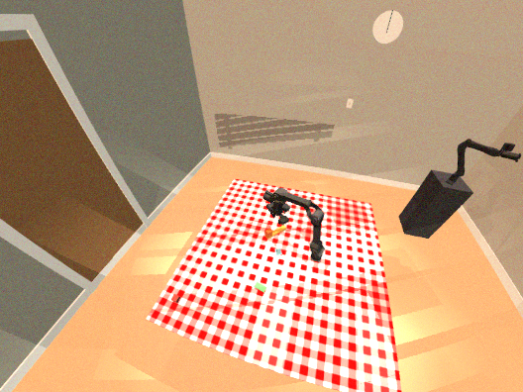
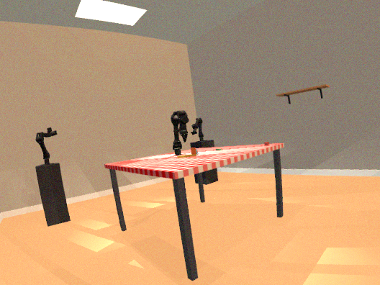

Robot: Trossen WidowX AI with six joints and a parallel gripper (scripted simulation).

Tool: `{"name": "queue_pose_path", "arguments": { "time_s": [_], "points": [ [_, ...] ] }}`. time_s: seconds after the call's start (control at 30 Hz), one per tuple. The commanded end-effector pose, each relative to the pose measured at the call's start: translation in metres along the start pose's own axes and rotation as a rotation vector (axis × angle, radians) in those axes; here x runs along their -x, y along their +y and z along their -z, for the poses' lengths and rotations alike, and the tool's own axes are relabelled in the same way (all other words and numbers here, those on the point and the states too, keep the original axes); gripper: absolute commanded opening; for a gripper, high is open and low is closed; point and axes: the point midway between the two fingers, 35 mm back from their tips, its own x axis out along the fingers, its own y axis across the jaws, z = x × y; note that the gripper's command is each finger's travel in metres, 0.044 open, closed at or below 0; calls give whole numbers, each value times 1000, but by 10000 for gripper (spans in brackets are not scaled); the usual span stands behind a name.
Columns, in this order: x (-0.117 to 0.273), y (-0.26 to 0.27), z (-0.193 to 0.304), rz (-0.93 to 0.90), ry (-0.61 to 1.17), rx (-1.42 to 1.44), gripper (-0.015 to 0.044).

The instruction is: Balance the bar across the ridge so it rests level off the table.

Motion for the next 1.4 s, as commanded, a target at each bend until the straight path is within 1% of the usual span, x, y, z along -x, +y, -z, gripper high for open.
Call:
{"name": "queue_pose_path", "arguments": {
  "time_s": [0.0,0.47,0.7,1.17,1.37],
  "points": [
    [-9,1,1,5,3,-8,315],
    [-99,-2,1,6,2,-8,315],
    [-103,-2,1,6,2,-8,315],
    [-125,-2,1,6,2,-8,315],
    [-126,-2,1,6,2,-8,315]
  ]
}}
